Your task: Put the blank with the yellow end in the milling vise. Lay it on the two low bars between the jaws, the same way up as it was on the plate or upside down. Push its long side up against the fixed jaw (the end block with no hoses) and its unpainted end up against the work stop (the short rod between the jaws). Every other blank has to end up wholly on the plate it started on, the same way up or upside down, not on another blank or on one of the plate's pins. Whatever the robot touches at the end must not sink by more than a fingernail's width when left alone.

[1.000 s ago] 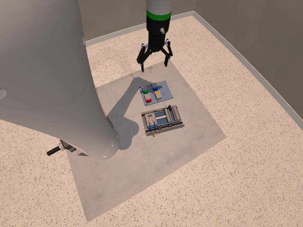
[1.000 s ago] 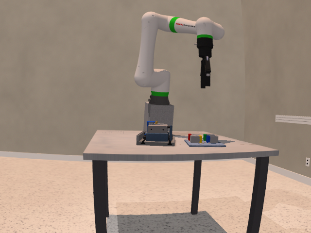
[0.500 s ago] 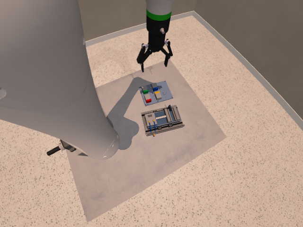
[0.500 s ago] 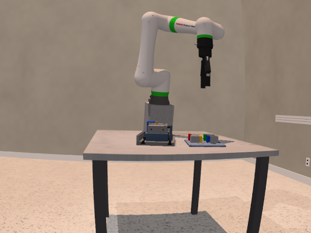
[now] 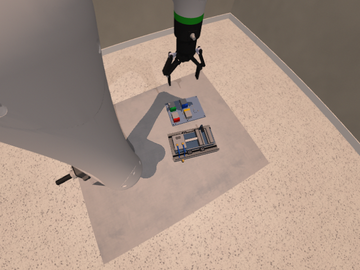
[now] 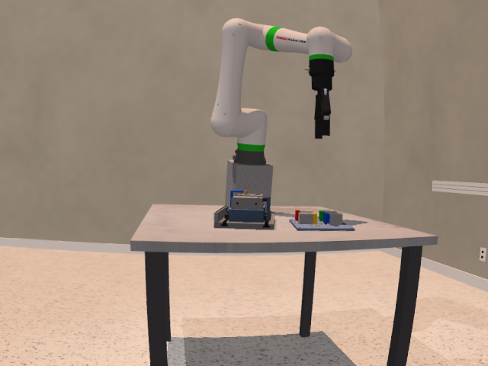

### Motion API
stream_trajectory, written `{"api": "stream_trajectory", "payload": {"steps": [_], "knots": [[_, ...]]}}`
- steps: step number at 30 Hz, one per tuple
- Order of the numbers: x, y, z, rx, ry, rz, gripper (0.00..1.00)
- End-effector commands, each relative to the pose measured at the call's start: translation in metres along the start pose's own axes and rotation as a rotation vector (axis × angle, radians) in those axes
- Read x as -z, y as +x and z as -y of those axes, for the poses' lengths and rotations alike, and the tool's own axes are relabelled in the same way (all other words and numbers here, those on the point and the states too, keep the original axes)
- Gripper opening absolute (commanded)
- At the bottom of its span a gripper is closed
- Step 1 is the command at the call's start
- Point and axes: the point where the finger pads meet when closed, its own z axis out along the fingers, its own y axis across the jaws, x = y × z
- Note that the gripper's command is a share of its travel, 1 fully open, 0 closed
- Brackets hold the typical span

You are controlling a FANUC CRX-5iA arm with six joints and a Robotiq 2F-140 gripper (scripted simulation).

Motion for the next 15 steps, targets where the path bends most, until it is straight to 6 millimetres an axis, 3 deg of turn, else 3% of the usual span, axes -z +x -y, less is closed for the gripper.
{"api": "stream_trajectory", "payload": {"steps": [1, 15], "knots": [[0.001, 0.0, -0.001, 0.0, -0.002, -0.001, 1.0], [0.001, -0.006, 0.01, 0.0, -0.002, -0.001, 1.0]]}}
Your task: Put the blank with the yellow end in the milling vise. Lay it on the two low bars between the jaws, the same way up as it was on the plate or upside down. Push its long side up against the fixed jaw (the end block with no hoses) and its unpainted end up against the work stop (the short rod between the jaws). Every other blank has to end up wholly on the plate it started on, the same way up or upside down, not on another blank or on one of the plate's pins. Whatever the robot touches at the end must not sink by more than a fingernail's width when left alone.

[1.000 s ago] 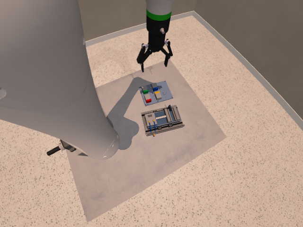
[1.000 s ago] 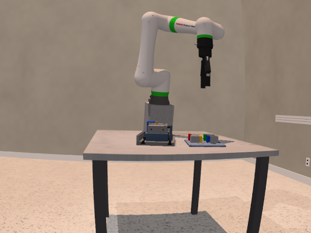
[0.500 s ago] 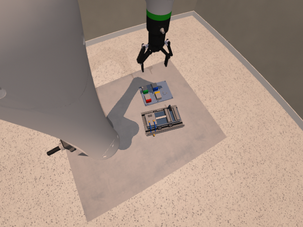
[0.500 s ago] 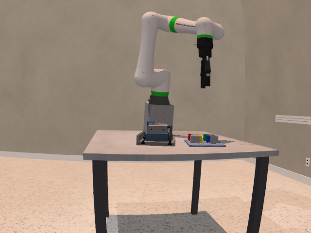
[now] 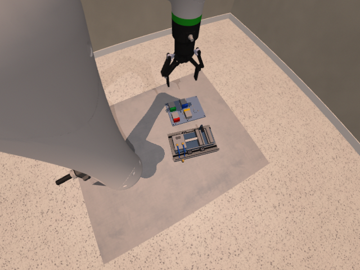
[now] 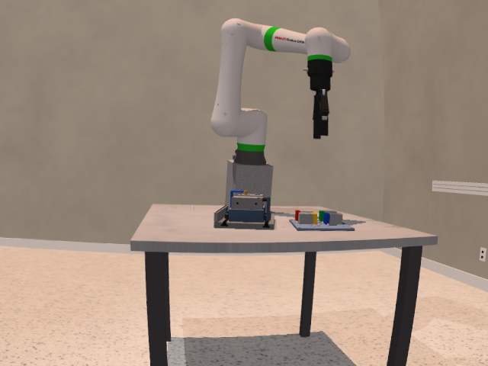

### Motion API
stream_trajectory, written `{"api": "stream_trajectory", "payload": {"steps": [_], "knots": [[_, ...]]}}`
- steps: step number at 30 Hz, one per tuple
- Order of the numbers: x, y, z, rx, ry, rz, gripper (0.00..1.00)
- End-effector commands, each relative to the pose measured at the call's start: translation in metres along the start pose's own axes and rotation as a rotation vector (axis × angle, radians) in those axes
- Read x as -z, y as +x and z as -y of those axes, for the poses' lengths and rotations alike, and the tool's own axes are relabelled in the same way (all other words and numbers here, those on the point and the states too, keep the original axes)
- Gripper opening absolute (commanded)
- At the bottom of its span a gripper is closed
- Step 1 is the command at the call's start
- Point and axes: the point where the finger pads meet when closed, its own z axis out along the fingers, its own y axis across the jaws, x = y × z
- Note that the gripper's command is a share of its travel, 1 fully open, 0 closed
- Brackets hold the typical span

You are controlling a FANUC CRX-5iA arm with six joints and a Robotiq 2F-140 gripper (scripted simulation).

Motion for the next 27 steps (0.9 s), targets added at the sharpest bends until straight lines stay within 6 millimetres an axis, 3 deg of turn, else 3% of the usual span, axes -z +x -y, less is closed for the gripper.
{"api": "stream_trajectory", "payload": {"steps": [1, 19, 27], "knots": [[0.0009, -0.0015, 0.0026, 0.0, -0.002, -0.001, 1.0], [0.0008, 0.0012, -0.0024, 0.23, -0.002, -0.001, 1.0], [0.0008, 0.0009, -0.0018, 0.223, -0.003, 0.0, 1.0]]}}
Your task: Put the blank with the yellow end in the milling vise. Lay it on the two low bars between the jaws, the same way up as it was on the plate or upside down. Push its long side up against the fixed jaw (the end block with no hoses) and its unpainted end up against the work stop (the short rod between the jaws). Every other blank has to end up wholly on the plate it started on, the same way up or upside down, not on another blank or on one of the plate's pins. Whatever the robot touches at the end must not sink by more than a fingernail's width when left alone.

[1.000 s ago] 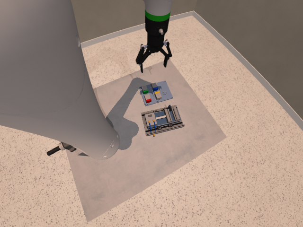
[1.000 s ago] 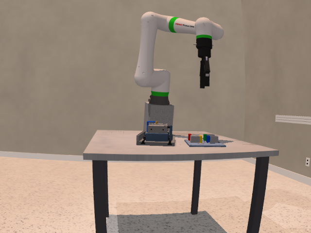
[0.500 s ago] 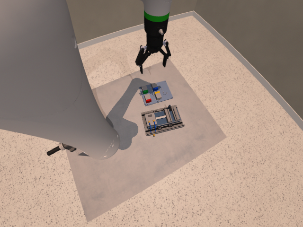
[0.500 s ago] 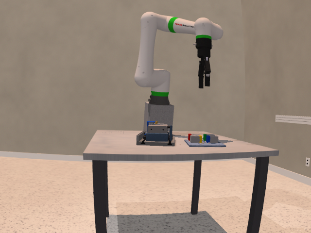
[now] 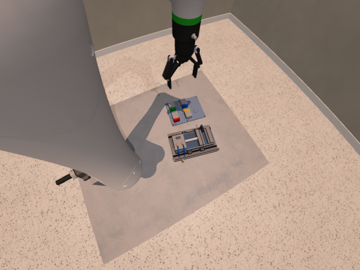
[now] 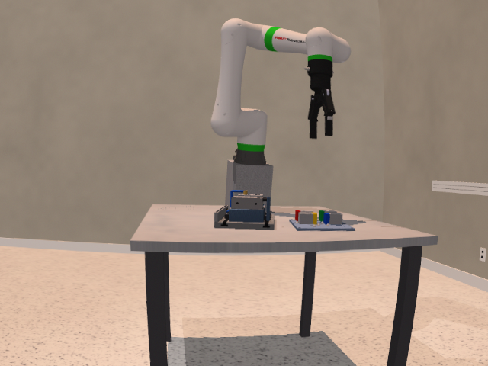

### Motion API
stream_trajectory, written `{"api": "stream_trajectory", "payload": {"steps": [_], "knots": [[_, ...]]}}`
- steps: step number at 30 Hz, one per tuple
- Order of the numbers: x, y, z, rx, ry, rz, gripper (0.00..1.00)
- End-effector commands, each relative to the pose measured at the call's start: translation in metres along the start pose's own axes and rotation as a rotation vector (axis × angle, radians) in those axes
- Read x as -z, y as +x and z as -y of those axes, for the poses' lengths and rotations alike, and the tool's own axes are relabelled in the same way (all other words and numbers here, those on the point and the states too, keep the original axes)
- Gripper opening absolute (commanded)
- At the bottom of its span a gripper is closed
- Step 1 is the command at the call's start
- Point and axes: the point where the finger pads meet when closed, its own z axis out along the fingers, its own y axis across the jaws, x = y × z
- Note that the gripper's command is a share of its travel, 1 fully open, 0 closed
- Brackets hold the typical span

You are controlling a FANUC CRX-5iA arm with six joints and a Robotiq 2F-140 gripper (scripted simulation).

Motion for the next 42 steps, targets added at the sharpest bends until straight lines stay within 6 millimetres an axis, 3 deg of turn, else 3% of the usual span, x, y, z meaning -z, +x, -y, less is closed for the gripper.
{"api": "stream_trajectory", "payload": {"steps": [1, 11, 26, 42], "knots": [[0.0008, 0.0001, -0.0003, 0.01, -0.001, -0.001, 1.0], [0.0008, 0.0001, -0.0003, 0.034, 0.0, -0.002, 1.0], [0.0008, -0.0004, 0.0015, -0.199, 0.0, -0.002, 1.0], [0.0008, -0.0003, 0.0013, -0.214, 0.0, -0.002, 1.0]]}}
